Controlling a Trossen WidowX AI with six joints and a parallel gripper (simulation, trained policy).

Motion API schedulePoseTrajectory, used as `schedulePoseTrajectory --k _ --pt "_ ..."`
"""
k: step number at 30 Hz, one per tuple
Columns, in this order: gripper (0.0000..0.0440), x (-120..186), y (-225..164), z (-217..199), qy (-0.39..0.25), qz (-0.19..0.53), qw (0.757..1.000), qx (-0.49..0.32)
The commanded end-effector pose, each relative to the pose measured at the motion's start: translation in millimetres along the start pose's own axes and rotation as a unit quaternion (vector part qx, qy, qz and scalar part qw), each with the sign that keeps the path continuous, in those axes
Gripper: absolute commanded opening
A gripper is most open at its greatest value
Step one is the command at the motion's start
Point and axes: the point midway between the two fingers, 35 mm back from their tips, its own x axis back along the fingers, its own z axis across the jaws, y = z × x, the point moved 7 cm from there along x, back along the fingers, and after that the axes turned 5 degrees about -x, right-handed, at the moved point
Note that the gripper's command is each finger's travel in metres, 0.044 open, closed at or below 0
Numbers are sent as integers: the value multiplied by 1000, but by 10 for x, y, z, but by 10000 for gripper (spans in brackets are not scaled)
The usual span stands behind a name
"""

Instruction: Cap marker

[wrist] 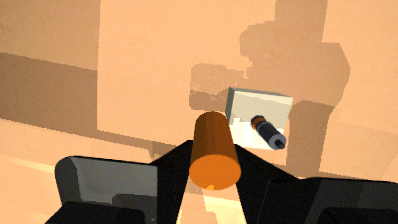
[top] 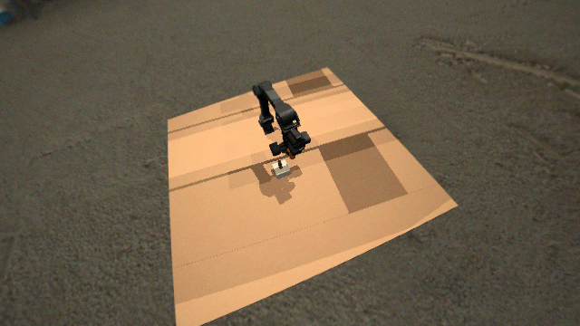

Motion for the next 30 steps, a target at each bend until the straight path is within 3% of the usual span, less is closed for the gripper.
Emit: schedulePoseTrajectory --k 1,17,30 --pt "36 66 11 -119 1 0 1000 -10" --pt "8 173 -14 -655 2 18 998 -60" --pt "0 -75 7 -688 8 48 997 -66"
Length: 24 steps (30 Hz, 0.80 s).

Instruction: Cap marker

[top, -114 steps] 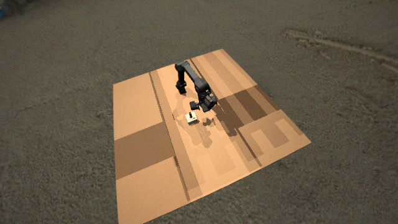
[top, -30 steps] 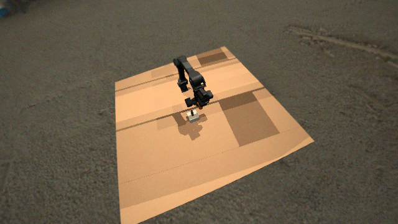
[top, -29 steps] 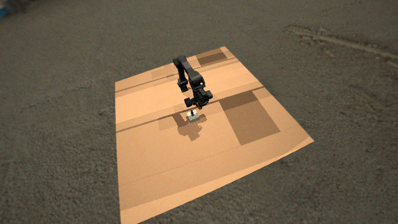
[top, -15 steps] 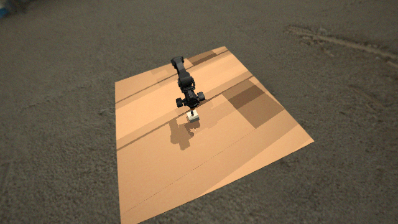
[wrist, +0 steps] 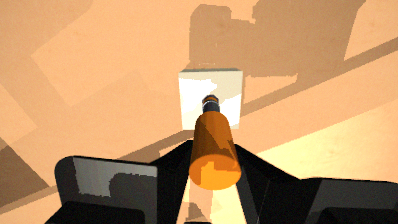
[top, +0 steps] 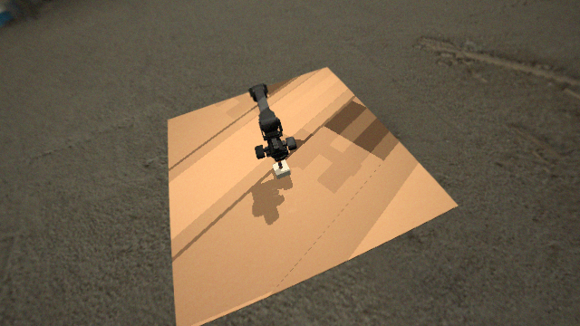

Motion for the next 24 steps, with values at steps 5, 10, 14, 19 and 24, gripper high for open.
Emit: schedulePoseTrajectory --k 5,10,14,19,24 --pt "0 -194 31 -13 5 17 1000 5" --pt "0 -337 52 -24 8 25 1000 12" --pt "0 -457 64 -31 9 31 999 19" --pt "53 -581 68 -40 5 38 999 27" --pt "74 -631 8 -43 8 54 998 32"
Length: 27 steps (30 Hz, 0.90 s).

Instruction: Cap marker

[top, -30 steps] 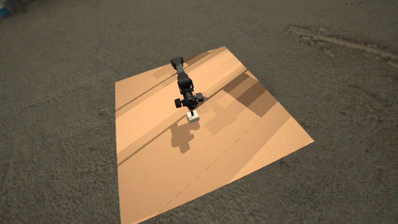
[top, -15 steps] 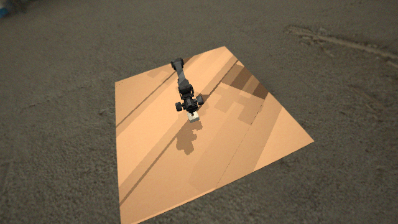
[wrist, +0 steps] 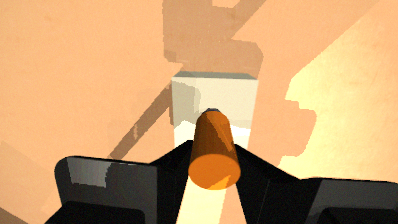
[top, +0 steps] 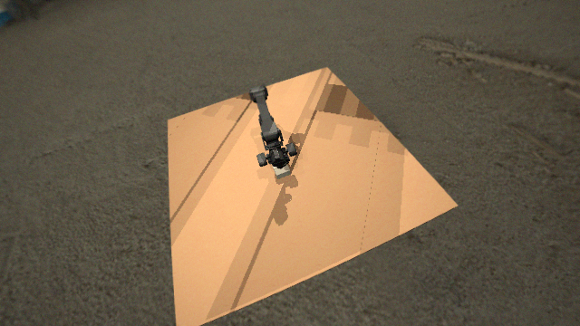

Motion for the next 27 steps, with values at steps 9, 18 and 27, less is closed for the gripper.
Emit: schedulePoseTrajectory --k 9,18,27 --pt "119 -131 -87 -9 1 38 999 5" --pt "188 -99 -176 -11 7 49 999 11" --pt "413 -48 -268 -18 12 38 999 20"
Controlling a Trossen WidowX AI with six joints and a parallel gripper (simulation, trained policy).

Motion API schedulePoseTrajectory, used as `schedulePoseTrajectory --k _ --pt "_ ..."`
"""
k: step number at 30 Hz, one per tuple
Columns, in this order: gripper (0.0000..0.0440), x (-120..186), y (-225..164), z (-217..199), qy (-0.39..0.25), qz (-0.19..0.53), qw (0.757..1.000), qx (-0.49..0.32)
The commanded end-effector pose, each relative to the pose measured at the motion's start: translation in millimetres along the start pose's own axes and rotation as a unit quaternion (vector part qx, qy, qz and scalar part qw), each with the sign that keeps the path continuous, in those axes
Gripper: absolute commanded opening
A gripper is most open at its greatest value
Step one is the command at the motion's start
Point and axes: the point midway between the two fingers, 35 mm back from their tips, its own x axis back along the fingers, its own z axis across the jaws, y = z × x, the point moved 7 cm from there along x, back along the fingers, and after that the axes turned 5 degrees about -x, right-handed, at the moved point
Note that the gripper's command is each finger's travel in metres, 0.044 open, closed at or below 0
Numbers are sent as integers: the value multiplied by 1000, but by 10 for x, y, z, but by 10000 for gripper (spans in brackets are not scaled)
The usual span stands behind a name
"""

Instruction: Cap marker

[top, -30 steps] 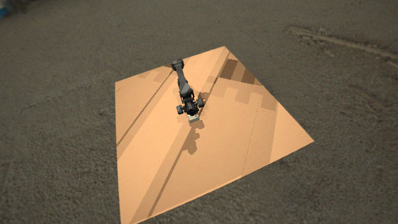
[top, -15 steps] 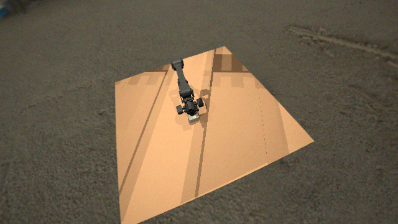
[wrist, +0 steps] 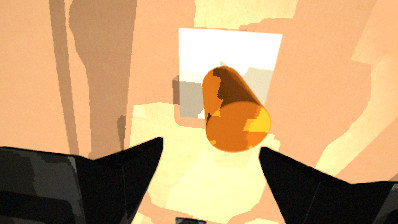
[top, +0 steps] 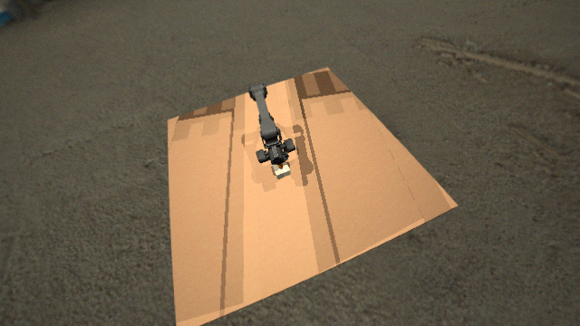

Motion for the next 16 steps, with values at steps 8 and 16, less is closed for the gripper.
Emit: schedulePoseTrajectory --k 8,16 --pt "440 190 -59 0 7 -43 999 8" --pt "434 381 -120 -24 7 -74 997 19"
